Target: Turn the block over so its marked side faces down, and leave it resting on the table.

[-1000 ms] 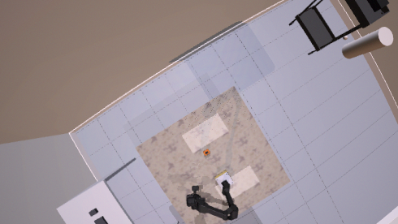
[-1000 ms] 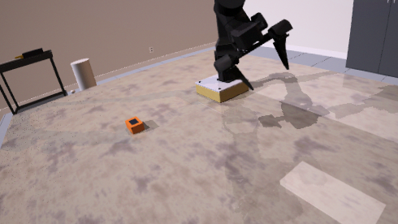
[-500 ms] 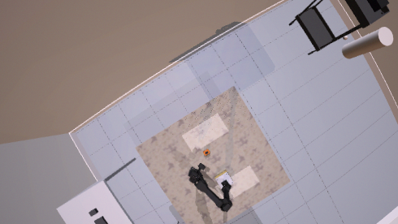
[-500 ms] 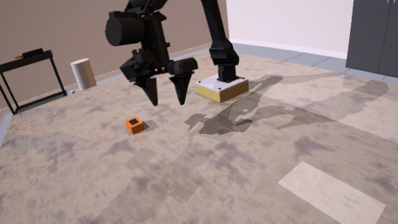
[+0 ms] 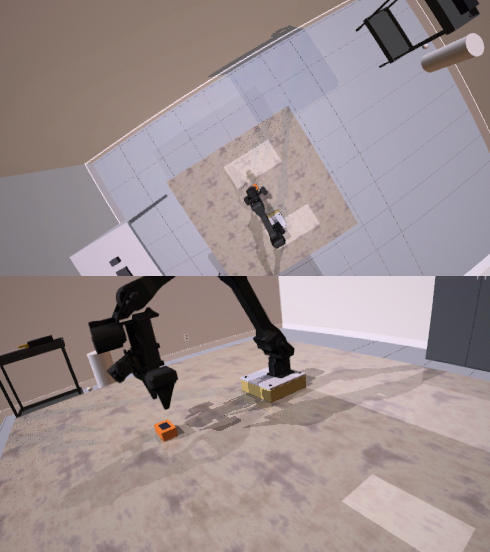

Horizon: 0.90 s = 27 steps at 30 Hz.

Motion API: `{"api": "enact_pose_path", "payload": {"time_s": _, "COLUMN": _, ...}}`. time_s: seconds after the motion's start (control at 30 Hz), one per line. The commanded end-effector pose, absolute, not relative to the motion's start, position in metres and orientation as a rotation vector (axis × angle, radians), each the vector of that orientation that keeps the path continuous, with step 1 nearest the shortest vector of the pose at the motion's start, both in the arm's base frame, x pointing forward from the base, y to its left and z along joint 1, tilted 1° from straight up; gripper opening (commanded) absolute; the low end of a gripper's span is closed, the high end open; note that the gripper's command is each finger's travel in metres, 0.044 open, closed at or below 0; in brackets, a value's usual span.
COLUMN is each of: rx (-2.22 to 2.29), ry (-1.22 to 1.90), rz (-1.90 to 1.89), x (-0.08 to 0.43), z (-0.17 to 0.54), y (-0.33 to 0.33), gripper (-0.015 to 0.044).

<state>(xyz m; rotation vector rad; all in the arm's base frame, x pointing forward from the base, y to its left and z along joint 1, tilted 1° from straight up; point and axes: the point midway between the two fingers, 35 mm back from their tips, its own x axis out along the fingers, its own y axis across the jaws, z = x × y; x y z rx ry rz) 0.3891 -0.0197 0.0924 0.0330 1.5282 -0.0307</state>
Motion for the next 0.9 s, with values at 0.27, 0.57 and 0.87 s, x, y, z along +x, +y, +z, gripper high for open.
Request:
{"api": "enact_pose_path", "payload": {"time_s": 0.27, "rx": 0.025, "ry": 1.527, "rz": -0.041, "x": 0.394, "z": 0.058, "y": -0.025, "gripper": 0.0440}}
{"api": "enact_pose_path", "payload": {"time_s": 0.57, "rx": 0.025, "ry": 1.527, "rz": -0.041, "x": 0.396, "z": 0.042, "y": -0.025, "gripper": 0.0440}}
{"api": "enact_pose_path", "payload": {"time_s": 0.87, "rx": 0.025, "ry": 1.527, "rz": -0.041, "x": 0.397, "z": 0.028, "y": -0.025, "gripper": 0.0440}}
